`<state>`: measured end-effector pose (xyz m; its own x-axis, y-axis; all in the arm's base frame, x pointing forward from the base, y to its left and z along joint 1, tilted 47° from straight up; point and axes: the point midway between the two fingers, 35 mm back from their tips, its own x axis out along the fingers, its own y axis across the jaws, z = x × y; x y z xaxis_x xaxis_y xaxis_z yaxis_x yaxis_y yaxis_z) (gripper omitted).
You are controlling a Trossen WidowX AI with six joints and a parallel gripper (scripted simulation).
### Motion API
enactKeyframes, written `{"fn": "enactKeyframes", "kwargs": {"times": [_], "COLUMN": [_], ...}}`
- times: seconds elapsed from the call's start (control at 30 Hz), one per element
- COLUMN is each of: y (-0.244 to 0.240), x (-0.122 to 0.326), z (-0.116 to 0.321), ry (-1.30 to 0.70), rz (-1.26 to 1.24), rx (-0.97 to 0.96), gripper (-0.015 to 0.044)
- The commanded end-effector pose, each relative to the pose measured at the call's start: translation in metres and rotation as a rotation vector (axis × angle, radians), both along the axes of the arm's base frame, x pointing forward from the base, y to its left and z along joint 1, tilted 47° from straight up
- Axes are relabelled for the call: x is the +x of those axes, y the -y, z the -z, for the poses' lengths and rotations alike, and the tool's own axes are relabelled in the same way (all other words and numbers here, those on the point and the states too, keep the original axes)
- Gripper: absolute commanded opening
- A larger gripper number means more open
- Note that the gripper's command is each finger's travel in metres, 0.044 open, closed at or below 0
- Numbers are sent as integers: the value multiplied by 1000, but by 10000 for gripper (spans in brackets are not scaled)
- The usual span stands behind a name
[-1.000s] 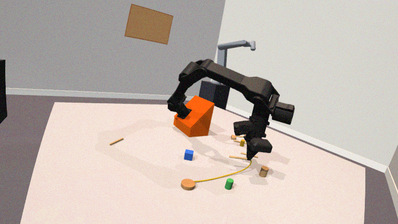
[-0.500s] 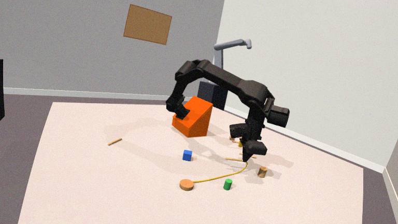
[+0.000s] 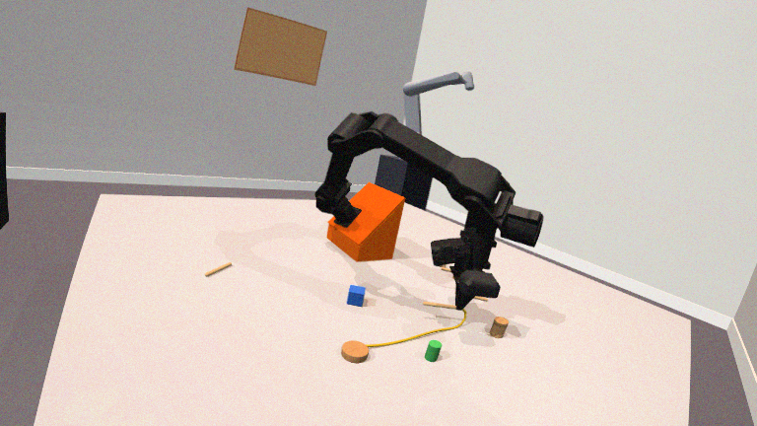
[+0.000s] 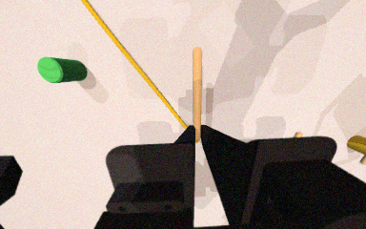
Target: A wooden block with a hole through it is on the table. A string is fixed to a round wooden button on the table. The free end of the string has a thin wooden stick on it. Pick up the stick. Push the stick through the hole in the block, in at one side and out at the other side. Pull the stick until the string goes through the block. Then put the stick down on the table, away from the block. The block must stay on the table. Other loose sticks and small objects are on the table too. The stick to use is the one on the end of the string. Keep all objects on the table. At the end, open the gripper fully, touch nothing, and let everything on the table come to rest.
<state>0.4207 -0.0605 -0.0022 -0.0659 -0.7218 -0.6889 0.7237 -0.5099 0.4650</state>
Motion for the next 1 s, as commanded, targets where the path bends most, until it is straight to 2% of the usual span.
{"fn": "enactKeyframes", "kwargs": {"times": [0.0, 0.97], "y": [3, 13], "x": [-5, -29], "z": [3, 13], "ry": [-7, -9], "rz": [0, 1], "rx": [0, -1], "gripper": [0, 0]}}
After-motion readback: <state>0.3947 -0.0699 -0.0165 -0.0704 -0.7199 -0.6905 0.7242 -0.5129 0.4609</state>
